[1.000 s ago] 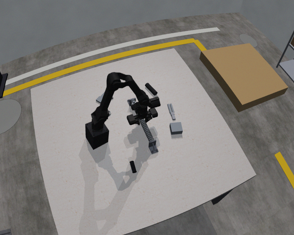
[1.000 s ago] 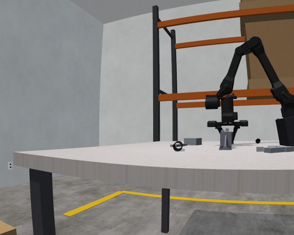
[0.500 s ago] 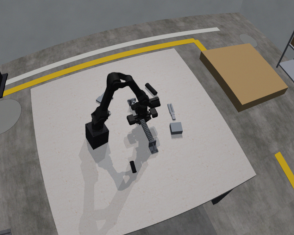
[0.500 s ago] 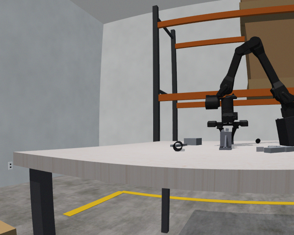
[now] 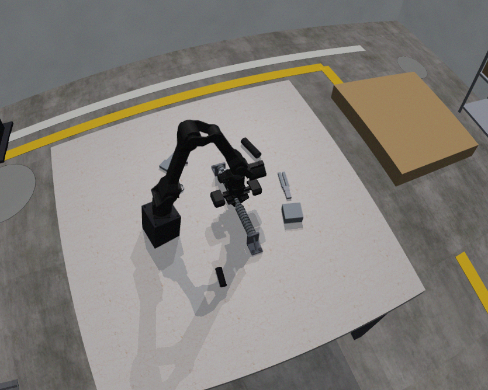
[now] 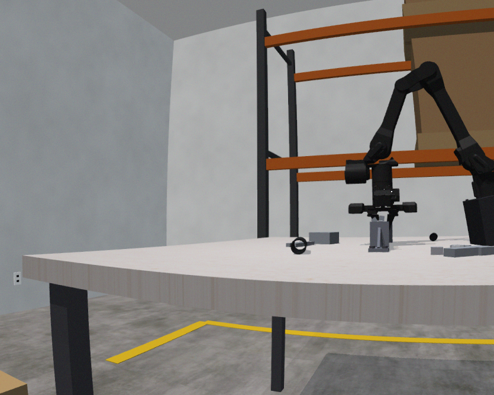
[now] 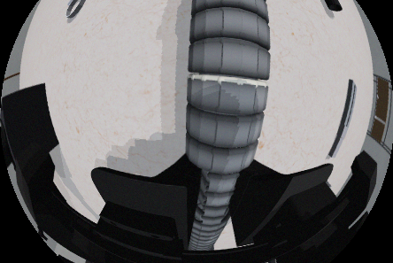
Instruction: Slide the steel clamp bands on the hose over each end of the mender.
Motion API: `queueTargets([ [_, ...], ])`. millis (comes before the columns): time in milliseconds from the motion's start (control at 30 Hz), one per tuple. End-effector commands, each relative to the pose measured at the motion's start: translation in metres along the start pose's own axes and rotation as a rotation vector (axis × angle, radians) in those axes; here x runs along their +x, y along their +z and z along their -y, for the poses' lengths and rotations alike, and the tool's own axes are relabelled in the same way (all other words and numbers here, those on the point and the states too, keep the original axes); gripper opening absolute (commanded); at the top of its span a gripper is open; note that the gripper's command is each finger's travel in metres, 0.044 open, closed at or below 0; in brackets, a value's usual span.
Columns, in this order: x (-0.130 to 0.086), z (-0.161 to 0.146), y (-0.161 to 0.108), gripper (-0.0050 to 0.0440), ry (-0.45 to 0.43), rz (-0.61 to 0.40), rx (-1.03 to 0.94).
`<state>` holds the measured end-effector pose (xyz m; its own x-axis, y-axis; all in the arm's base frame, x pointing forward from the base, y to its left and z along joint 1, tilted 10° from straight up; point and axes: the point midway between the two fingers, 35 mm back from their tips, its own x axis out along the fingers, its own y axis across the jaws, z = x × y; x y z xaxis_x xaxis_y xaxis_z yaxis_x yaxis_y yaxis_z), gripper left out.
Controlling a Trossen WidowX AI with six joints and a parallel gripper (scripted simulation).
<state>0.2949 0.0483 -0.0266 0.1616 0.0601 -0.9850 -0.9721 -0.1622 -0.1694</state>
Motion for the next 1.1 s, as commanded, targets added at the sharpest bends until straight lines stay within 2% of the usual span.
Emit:
queueTargets([
  [0, 0.001, 0.0, 0.001, 0.0037, 0.0, 0.003, 0.0],
  [100, 0.001, 0.0, 0.001, 0.0023, 0.0, 0.003, 0.0],
  [133, 0.001, 0.0, 0.001, 0.0, 0.0, 0.003, 0.0],
  [300, 0.001, 0.0, 0.001, 0.0, 0.0, 0.003, 0.0],
  [533, 0.001, 0.0, 0.001, 0.0168, 0.0, 0.003, 0.0],
  [600, 0.001, 0.0, 0.001, 0.0168, 0.0, 0.003, 0.0],
  [967, 0.001, 0.0, 0.001, 0.0432, 0.0, 0.003, 0.0],
  [1067, -0.016, 0.001, 0.01, 0.044, 0.0, 0.003, 0.0],
])
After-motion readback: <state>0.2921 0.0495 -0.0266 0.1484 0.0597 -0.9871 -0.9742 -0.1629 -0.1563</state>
